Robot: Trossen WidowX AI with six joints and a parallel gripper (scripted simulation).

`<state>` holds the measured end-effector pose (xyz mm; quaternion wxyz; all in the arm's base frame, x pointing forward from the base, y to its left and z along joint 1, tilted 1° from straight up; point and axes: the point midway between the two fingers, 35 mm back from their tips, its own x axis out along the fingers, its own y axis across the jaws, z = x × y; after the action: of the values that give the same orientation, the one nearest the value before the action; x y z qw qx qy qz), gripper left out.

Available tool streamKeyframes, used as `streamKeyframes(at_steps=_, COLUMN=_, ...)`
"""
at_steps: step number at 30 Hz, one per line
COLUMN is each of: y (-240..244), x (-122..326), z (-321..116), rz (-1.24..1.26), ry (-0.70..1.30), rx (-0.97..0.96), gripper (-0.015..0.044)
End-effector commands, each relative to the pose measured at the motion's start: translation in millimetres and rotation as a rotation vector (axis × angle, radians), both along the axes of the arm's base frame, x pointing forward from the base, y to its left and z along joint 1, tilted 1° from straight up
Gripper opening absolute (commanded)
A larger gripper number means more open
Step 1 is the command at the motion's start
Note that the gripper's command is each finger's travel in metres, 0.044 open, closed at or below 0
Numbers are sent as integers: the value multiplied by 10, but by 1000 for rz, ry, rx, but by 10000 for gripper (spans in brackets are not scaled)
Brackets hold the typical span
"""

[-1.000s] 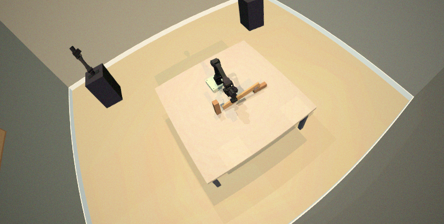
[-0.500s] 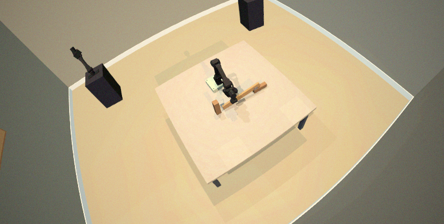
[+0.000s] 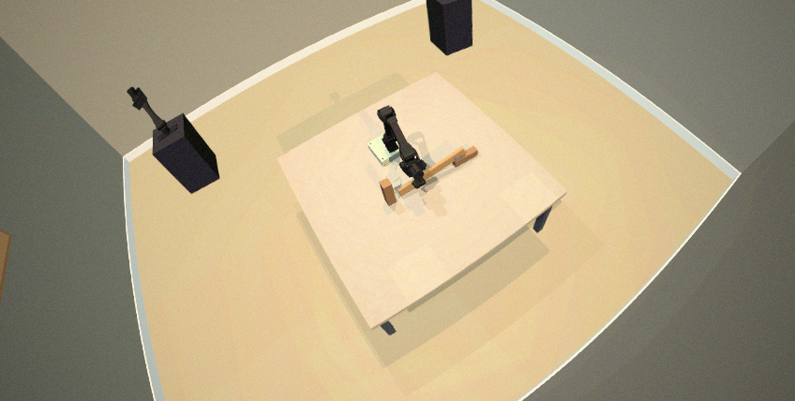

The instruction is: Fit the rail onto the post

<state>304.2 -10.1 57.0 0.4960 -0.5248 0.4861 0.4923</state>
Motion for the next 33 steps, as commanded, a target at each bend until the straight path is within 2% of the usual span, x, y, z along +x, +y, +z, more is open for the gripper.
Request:
streamKeyframes(at_steps=1, y=-8, x=-27, z=-122, rz=7, ry=15, rx=-3, gripper=440)
streamKeyframes(at_steps=19, y=-11, x=-43, z=-373, rz=10, ry=15, rx=-2, gripper=440)
streamKeyframes(at_steps=33, y=-11, x=-43, z=-373, rz=10, ry=15, rx=-2, gripper=72)
